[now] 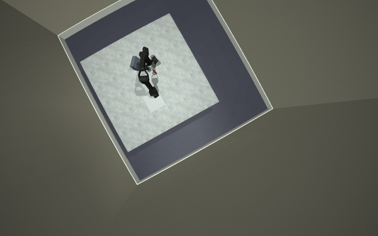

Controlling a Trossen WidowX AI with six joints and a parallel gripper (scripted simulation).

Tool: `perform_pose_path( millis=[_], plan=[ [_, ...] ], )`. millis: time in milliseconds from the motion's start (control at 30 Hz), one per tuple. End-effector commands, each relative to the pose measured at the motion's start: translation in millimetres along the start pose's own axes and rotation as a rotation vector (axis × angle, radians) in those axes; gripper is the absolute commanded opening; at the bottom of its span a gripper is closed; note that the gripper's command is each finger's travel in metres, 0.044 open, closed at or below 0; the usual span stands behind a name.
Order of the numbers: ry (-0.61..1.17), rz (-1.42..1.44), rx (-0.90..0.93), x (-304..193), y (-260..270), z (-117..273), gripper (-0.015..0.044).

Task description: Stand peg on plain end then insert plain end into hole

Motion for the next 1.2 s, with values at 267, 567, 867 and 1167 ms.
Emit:
perform_pose_path(
  millis=[267, 567, 867, 1167],
  plan=[
    [0.011, 0.105, 0.015, 4.1, 9.2, -3.2, 0.0440],
    [0.011, 0.105, 0.015, 5.1, 8.8, -17.9, 0.0440],
    [0.011, 0.105, 0.015, 5.4, 8.7, -32.5, 0.0440],
    [0.011, 0.105, 0.015, 5.0, 9.0, -46.9, 0.0440]
  ],
)
Point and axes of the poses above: the point midway between the two fingers, 35 mm back from their tips, its own z axis back along the fingers, its own y axis across the jaws, x = y × z, the point moved 7 cm from there along z, back along the fingers, and after that the axes turned 2 degrees about -z, right-handed, at the moved point
